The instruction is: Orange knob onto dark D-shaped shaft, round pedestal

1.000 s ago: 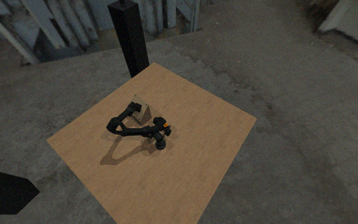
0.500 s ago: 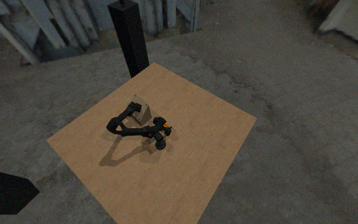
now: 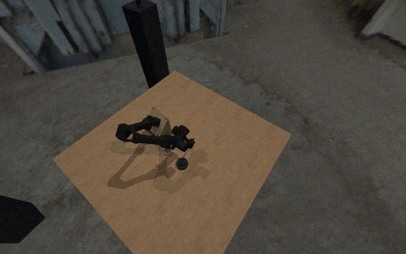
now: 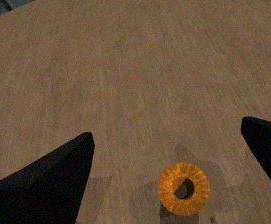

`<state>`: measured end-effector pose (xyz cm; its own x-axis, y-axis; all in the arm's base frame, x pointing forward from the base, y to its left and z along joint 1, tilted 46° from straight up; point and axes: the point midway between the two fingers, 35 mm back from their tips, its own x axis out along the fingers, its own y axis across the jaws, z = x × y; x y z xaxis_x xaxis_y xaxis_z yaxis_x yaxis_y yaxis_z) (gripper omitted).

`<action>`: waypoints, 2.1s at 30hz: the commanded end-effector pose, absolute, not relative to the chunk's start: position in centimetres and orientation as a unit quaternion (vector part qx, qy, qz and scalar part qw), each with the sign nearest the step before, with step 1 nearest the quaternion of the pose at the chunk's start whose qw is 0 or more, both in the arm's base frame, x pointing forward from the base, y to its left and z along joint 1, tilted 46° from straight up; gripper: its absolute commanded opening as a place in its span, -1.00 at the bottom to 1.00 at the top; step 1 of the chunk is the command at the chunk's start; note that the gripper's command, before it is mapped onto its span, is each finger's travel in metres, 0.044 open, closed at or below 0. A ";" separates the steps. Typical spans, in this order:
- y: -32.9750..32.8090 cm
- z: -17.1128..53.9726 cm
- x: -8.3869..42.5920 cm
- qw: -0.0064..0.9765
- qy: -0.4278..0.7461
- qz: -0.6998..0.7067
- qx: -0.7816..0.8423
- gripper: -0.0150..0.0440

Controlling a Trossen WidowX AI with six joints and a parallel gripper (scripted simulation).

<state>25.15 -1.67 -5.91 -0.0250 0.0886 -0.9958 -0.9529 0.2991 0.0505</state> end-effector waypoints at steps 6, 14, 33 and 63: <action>-0.4 -4.6 25.5 0.346 0.731 0.267 -0.525 1.00; 0.1 -3.7 26.2 0.310 0.729 0.219 -0.569 1.00; 0.1 -3.7 26.2 0.596 0.708 -0.280 -0.254 1.00; -3.4 -7.2 25.4 0.623 0.668 -0.366 -0.180 1.00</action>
